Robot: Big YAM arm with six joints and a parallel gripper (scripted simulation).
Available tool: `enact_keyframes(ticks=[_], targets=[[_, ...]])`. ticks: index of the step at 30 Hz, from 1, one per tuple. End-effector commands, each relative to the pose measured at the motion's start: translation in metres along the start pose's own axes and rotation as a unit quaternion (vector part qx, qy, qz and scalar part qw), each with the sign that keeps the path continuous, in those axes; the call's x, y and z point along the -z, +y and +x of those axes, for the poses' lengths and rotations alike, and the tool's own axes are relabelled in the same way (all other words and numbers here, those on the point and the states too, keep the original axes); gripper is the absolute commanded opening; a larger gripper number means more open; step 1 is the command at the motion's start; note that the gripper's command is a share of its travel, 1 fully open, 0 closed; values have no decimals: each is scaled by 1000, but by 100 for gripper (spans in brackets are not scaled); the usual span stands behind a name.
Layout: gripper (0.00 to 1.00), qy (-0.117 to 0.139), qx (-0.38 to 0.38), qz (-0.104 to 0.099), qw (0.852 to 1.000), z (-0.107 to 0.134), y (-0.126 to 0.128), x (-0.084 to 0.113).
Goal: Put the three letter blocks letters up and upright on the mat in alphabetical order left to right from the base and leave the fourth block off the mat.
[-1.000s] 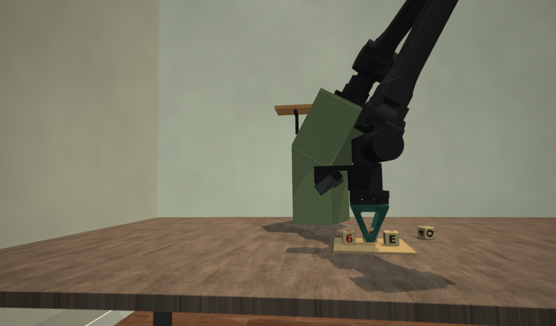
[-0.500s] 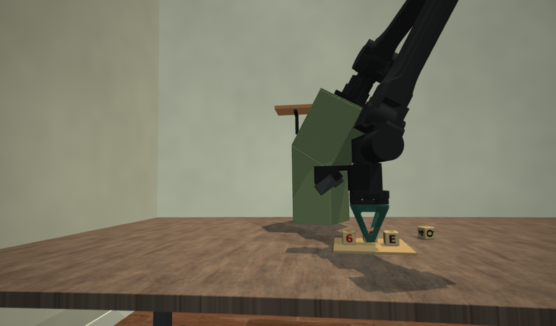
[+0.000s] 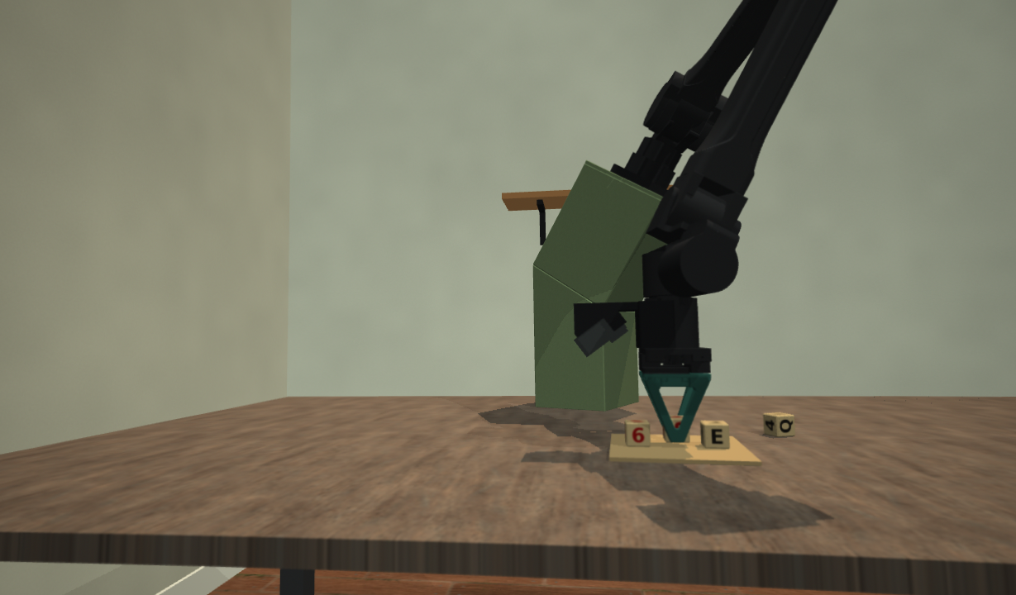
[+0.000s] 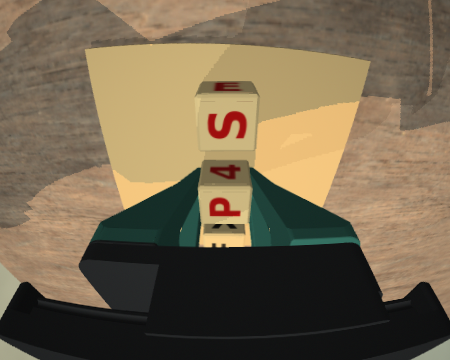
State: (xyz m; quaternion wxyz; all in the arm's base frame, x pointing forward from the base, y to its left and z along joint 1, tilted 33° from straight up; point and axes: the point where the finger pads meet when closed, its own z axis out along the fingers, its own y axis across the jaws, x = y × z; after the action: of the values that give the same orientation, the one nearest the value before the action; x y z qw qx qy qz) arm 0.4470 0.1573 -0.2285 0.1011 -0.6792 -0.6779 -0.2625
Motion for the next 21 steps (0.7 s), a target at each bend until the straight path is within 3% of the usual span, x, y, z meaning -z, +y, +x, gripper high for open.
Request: enact_keyframes(ticks=[1,21], targets=[[20,-2,1,-4,1000,0,6,1],[20,0,1,-7,1000,3,5,-6]])
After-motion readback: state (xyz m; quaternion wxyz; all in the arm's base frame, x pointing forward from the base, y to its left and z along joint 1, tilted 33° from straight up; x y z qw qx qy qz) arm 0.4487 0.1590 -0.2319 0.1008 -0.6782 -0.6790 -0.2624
